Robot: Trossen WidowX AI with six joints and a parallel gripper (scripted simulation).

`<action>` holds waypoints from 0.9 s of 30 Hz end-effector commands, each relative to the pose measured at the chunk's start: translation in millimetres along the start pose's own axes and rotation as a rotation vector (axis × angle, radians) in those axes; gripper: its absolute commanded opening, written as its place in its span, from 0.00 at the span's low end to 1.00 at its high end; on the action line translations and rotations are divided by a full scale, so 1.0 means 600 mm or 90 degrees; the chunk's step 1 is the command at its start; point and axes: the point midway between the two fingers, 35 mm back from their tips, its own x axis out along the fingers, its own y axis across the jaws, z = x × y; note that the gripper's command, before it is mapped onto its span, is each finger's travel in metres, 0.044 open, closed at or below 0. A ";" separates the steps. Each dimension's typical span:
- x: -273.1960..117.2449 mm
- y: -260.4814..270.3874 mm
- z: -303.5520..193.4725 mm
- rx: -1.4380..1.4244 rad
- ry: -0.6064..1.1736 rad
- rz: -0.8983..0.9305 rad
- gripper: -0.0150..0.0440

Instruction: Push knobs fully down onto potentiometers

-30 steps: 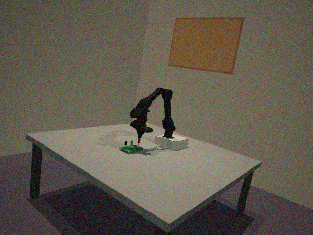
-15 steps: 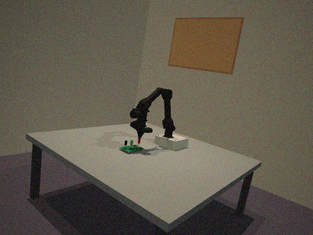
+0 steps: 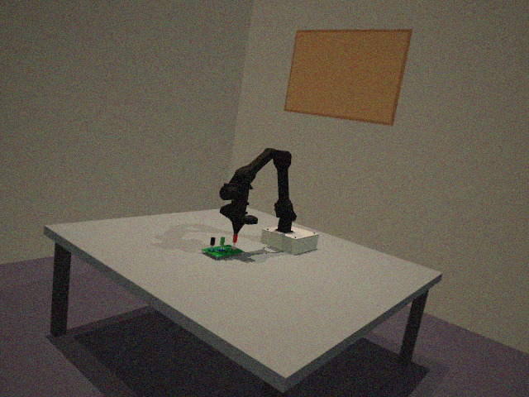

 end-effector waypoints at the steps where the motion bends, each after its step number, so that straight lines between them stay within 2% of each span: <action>1: 0.009 0.001 -0.001 0.000 0.002 0.002 0.25; 27: 0.027 0.001 -0.001 0.000 0.002 0.002 0.25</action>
